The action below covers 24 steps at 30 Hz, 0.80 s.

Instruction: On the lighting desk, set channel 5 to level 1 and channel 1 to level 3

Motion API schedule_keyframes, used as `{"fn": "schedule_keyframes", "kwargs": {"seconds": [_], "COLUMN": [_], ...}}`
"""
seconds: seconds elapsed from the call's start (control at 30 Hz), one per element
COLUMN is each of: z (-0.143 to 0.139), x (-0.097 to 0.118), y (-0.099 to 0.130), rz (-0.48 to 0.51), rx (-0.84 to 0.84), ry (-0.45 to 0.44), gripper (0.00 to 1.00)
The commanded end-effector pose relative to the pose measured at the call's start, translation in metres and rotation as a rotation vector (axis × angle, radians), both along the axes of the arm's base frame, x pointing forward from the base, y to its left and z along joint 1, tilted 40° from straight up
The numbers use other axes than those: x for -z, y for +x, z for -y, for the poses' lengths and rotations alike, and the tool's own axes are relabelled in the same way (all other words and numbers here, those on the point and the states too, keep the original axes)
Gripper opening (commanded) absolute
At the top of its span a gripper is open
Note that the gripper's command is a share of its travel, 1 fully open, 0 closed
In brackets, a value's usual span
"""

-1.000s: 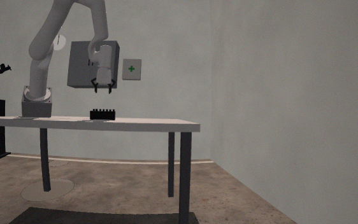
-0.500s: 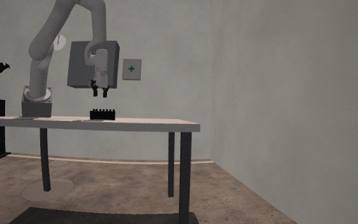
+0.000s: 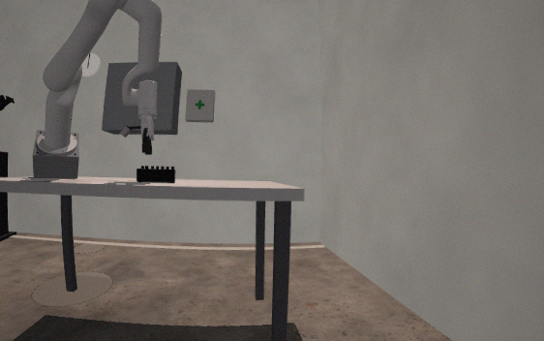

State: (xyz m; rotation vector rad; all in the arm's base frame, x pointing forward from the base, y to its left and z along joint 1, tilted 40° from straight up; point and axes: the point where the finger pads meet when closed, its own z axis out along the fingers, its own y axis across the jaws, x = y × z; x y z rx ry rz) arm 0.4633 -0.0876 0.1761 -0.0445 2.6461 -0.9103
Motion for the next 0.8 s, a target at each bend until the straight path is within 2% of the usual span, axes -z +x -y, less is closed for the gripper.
{"fn": "schedule_keyframes", "kwargs": {"seconds": [0.0, 0.33, 0.4, 0.43, 0.63, 0.67, 0.77], "z": [0.002, 0.005, 0.005, 0.005, 0.005, 0.005, 0.005], "x": [0.009, 0.018, 0.018, 0.018, 0.019, 0.019, 0.019], "y": [-0.004, -0.009, -0.009, -0.009, -0.01, -0.01, -0.01], "rz": [-0.173, -0.432, -0.432, -0.508, -0.651, -0.678, -0.758], "rx": [-0.204, -0.558, -0.558, -0.659, -0.844, -0.877, -0.972], "ry": [-0.079, -0.224, -0.224, -0.266, -0.342, -0.355, -0.392], "gripper": [1.0, 1.0, 1.0, 1.0, 1.0, 0.0, 0.0]}}
